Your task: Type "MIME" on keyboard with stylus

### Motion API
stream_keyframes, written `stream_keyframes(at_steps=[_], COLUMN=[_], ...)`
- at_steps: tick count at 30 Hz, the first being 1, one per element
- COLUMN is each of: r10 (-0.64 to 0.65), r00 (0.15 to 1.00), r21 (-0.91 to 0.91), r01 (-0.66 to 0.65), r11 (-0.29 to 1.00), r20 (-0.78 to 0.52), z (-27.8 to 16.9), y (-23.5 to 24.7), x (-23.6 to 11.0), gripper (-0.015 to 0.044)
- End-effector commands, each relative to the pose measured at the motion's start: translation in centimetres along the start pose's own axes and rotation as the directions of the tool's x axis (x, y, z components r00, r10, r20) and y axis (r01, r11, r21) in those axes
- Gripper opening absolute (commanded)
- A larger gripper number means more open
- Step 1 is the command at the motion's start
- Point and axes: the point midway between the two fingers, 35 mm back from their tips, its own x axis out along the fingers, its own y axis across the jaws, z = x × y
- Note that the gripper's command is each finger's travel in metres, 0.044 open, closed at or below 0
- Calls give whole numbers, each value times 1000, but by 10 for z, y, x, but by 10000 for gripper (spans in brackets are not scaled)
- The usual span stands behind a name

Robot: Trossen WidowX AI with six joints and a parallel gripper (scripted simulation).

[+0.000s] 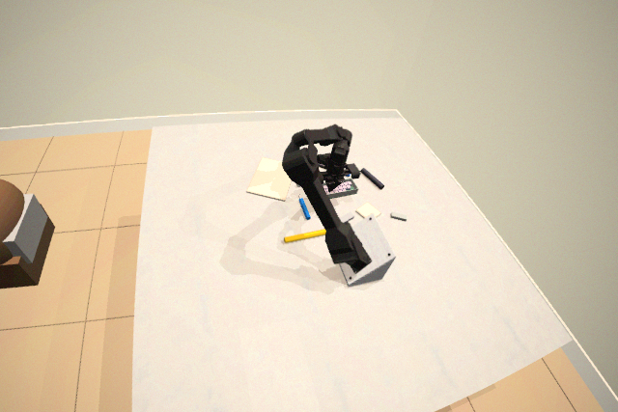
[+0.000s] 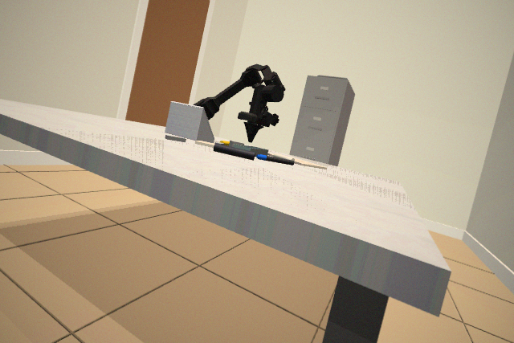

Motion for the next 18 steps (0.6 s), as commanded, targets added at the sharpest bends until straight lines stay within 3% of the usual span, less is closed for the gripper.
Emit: stream_keyframes(at_steps=[1,6,15,18], r10=[2,0,2,2], r00=[1000,1000,1000,1000], r21=[5,5,10,7], r01=[-2,0,-2,-2], r11=[1000,1000,1000,1000], r20=[3,3,13,12], z=[-1,-1,0,0], y=[1,0,-2,-1], x=[-3,-58,-55,-55], gripper=[0,0,0,79])
